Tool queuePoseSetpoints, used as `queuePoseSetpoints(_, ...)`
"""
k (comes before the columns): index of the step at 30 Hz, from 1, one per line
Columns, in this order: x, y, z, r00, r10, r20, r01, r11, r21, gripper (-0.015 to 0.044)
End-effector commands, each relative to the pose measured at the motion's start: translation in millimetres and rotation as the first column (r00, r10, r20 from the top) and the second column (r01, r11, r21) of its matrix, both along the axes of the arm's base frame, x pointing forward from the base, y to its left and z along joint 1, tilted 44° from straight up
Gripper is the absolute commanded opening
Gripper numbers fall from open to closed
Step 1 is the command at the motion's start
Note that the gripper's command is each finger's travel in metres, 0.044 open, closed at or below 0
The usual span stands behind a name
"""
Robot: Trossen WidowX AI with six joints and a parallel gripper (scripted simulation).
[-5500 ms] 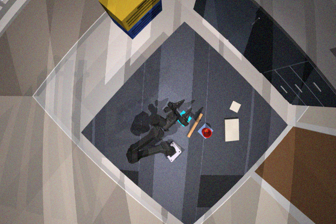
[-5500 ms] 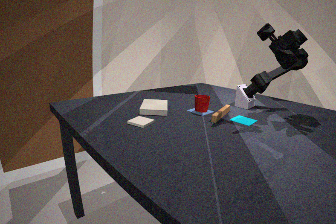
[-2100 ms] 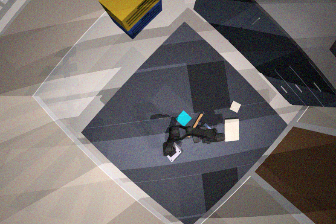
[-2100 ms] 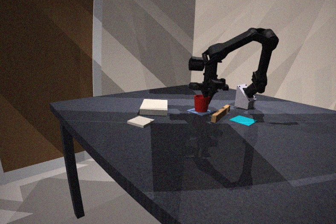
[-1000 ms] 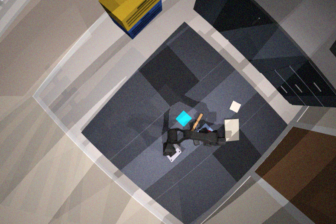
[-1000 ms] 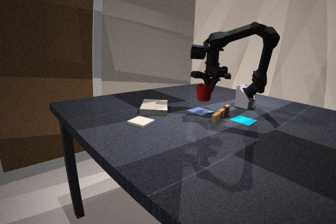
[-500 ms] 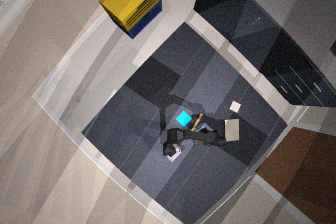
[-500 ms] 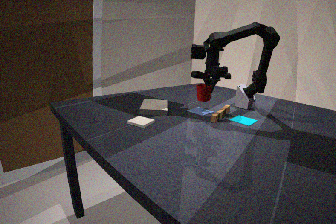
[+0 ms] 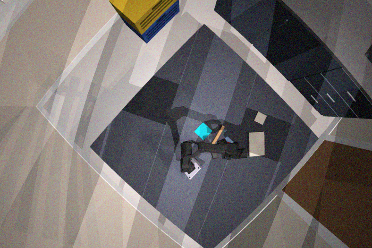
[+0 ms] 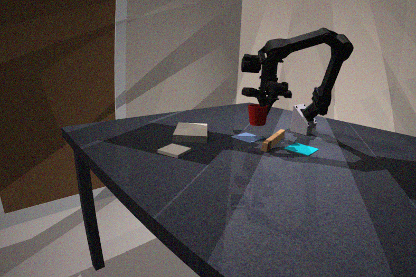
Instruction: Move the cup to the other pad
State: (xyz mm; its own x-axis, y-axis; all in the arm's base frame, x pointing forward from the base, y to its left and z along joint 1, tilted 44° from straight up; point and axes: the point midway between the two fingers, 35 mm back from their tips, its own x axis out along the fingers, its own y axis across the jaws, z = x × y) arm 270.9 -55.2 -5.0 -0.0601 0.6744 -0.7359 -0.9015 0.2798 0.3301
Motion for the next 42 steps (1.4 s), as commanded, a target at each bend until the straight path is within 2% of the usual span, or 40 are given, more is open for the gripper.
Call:
queuePoseSetpoints(1, -3.9, 7.4, 5.8, 1.0, -0.003, -0.007, 0.003, 1.0, 0.007, 0.0)
queuePoseSetpoints(42, -22.8, 64.3, 67.0, 1.0, -0.002, -0.008, 0.002, 1.0, 0.01, 0.0)
